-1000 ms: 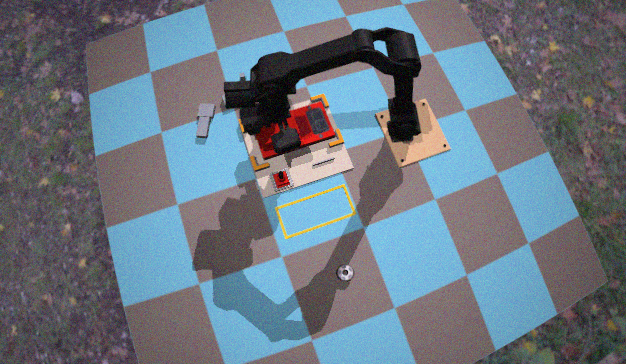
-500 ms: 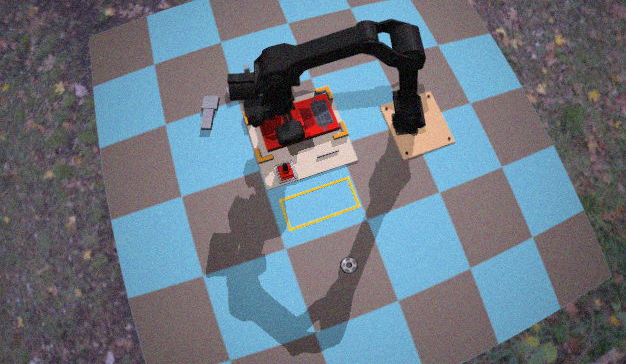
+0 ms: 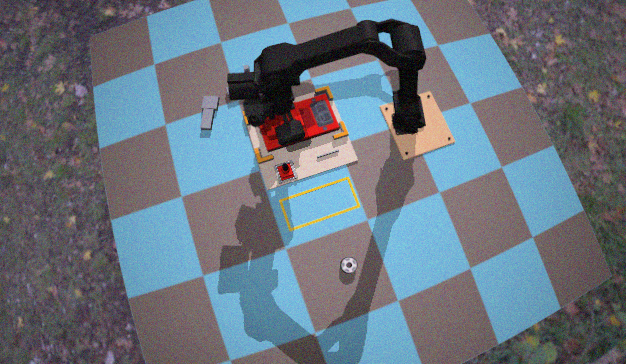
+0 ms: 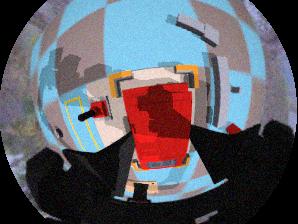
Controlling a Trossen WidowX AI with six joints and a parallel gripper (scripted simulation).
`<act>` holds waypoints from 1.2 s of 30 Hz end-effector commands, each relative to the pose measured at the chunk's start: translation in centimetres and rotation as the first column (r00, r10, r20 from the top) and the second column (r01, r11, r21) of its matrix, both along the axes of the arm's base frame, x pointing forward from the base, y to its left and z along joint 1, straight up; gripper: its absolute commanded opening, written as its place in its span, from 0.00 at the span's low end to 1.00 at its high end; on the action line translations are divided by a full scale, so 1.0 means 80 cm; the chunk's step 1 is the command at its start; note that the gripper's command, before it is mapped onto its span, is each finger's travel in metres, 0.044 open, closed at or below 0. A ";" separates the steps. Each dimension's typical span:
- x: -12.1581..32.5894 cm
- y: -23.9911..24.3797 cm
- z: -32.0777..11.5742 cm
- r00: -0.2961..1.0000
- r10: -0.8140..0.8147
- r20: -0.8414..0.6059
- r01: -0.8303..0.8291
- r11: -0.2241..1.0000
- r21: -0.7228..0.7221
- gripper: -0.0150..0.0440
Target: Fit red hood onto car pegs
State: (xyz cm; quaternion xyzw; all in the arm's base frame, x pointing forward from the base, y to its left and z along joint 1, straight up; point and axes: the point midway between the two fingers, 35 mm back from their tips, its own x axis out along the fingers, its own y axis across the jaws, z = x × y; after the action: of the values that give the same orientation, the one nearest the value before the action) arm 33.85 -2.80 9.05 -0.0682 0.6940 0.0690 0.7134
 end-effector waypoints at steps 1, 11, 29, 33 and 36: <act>0.000 0.000 -0.002 1.000 0.000 0.001 0.000 1.000 -0.002 0.25; 0.001 0.000 -0.006 1.000 0.000 0.001 0.000 1.000 -0.003 0.25; 0.001 0.000 -0.014 1.000 0.000 0.000 0.000 1.000 -0.004 0.25; 0.001 0.000 -0.016 1.000 0.000 0.000 0.000 1.000 -0.004 0.25; 0.001 0.000 -0.016 1.000 0.000 0.000 0.000 1.000 -0.003 0.25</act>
State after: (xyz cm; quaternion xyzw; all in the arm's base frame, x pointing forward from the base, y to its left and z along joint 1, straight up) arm 33.88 -2.76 7.86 -0.0691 0.6941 0.0692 0.7132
